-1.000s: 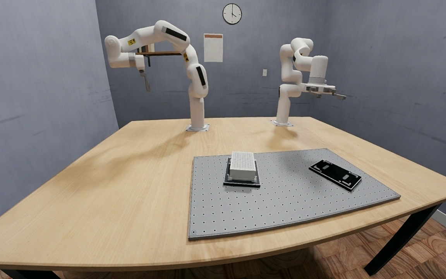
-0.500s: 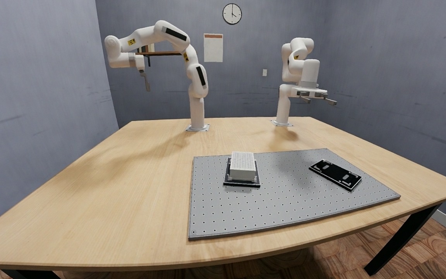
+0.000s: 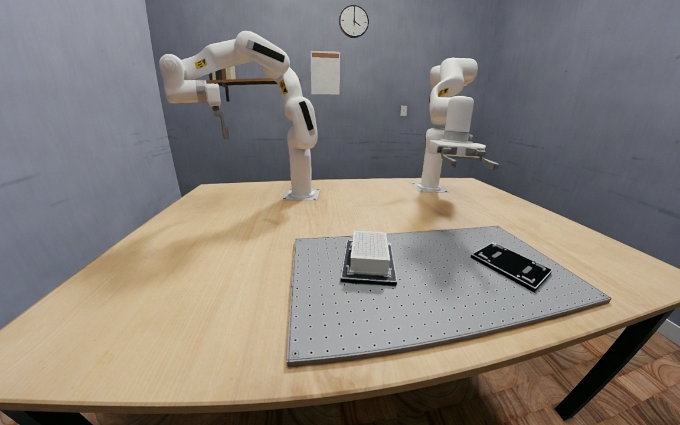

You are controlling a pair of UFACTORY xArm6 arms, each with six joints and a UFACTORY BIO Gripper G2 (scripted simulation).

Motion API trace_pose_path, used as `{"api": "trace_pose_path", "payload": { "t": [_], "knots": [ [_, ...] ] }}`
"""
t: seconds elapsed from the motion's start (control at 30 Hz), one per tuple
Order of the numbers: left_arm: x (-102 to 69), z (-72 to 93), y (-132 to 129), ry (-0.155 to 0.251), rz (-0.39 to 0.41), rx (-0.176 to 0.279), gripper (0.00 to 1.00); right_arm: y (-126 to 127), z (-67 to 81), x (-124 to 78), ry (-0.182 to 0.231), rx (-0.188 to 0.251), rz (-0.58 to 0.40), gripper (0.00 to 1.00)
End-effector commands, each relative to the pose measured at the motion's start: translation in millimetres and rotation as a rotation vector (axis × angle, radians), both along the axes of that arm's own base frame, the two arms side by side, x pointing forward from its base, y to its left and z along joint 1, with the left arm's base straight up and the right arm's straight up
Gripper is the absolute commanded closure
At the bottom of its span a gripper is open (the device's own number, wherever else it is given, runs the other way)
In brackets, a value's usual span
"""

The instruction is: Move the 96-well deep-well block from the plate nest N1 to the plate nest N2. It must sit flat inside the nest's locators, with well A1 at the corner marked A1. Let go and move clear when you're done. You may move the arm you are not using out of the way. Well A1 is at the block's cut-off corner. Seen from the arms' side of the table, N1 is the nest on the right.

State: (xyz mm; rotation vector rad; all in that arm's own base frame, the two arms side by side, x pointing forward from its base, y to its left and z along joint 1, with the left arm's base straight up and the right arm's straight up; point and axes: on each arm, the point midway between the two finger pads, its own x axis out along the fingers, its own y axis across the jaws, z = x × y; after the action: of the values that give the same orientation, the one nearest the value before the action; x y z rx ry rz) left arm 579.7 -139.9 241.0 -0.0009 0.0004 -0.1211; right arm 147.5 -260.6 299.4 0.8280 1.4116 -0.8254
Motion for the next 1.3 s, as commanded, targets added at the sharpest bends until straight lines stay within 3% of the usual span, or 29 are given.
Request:
{"api": "trace_pose_path", "payload": {
  "t": [0.0,1.27],
  "knots": [
    [10.6,-6.7,-22,-0.005,0.001,0.0,0.63,0,1.0,0,-0.002,-0.003,0.0,0.0],
    [62.2,-65.1,-162,-0.005,0.001,-0.002,0.63,0,1.0,0,-0.002,-0.003,0.0,0.0]
  ]
}}
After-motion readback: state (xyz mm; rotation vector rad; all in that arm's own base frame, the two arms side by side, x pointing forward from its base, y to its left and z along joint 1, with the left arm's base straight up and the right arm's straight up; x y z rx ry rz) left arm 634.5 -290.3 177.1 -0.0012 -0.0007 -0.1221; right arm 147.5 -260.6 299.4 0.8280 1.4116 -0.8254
